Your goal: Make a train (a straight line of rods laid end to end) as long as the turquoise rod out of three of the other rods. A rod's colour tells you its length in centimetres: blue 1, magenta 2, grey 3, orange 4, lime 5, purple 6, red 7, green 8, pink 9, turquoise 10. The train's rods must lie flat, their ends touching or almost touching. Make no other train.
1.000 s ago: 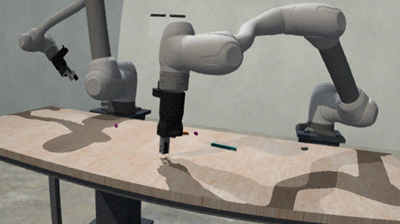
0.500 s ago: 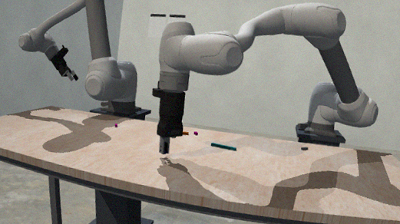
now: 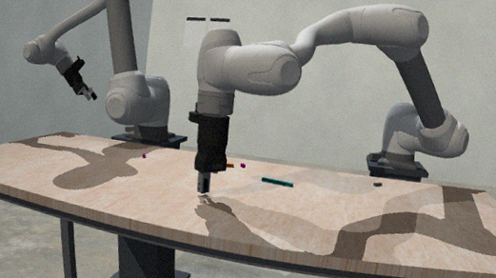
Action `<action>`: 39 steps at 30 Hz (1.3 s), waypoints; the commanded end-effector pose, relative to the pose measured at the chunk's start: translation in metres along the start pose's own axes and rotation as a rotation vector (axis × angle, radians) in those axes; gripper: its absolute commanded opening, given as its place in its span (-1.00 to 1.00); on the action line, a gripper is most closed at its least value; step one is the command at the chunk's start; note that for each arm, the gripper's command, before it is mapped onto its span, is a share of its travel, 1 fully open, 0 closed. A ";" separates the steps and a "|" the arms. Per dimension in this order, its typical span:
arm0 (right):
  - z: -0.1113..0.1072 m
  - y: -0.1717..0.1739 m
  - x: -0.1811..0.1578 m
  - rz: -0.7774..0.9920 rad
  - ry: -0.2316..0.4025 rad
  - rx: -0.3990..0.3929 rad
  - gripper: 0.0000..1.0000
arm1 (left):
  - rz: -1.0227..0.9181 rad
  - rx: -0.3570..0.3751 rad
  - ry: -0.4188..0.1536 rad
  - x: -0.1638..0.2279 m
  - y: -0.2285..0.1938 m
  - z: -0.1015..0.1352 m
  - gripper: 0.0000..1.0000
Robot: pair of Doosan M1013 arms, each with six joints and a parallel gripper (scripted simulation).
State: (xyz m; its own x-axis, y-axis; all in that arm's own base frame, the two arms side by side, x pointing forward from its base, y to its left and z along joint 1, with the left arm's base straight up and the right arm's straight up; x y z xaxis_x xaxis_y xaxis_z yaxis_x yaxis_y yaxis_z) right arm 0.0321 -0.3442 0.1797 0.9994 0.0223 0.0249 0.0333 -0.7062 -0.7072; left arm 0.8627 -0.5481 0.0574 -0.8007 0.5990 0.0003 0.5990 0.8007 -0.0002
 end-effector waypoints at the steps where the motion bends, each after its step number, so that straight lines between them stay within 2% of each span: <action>1: 0.000 0.000 0.000 0.000 0.000 -0.001 1.00 | 0.000 -0.001 -0.002 -0.001 0.000 0.000 -0.52; 39: 0.000 0.000 0.000 0.000 0.000 -0.001 1.00 | 0.000 -0.001 -0.002 -0.001 0.000 0.004 -0.52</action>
State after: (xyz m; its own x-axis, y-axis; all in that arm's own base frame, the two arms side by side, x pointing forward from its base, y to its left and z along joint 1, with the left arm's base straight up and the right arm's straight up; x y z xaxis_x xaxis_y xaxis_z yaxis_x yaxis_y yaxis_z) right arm 0.0321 -0.3442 0.1797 0.9994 0.0223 0.0249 0.0333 -0.7062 -0.7072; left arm 0.8627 -0.5481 0.0510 -0.8007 0.5990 0.0002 0.5990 0.8007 -0.0002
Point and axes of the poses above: on each arm, the point where the finger pads meet when closed, its own z axis out along the fingers, its own x axis across the jaws, y = z × x, the point moved 3 cm from there along -z, back along the fingers, and after that the axes turned 1 degree about z, right-handed, at the moved point
